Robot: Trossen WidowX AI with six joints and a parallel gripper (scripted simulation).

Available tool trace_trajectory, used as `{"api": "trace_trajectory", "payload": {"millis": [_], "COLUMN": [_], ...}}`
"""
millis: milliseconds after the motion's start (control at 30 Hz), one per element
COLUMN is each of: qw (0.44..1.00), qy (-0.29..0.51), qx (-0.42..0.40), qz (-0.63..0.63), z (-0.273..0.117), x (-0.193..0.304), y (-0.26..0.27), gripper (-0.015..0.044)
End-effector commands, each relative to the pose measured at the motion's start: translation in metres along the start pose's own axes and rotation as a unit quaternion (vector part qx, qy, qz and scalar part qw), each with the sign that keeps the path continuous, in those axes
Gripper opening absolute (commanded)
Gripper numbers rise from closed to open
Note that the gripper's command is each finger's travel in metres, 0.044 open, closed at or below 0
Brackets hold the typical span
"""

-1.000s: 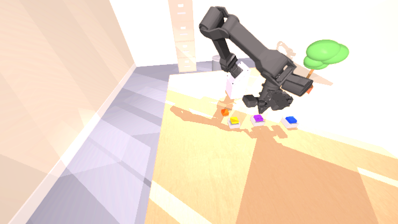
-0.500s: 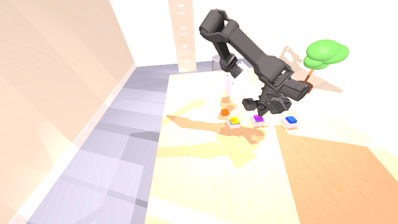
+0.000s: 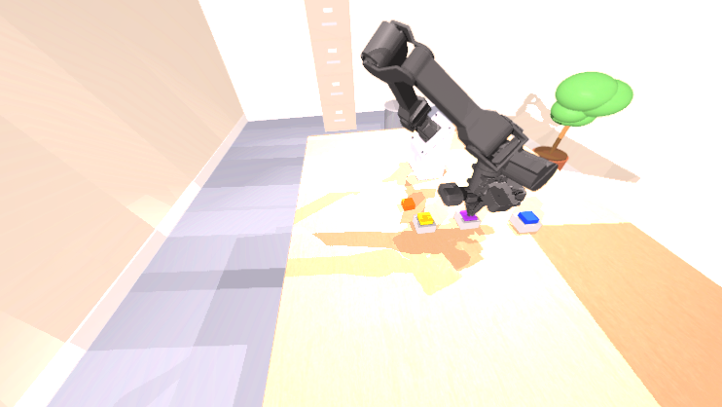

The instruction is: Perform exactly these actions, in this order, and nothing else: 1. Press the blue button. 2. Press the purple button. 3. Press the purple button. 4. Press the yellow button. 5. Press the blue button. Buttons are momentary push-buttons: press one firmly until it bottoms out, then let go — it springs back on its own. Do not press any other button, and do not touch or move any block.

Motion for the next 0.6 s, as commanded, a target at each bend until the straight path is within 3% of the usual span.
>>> {"api": "trace_trajectory", "payload": {"millis": [0, 333, 467, 567], "qw": [1.0, 1.0, 1.0, 1.0], "qy": [0.004, 0.004, 0.003, 0.004], "qx": [0.002, 0.002, 0.001, 0.001], "qz": [-0.005, -0.005, -0.005, -0.005], "z": [0.002, 0.002, -0.03, -0.033], "x": [0.003, 0.003, 0.002, 0.002], "y": [0.0, 0.0, 0.001, 0.001], "gripper": [0.002, 0.002, 0.002, 0.002]}}
Point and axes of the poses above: the point midway between the two fingers, 35 mm back from their tips, its own z axis out along the fingers, its own y axis across the jaws, x = y × z, the point moved 10 cm from there along -z, back along the fingers, and after that the axes turned 13 degrees about -z, right-handed, at the moved point
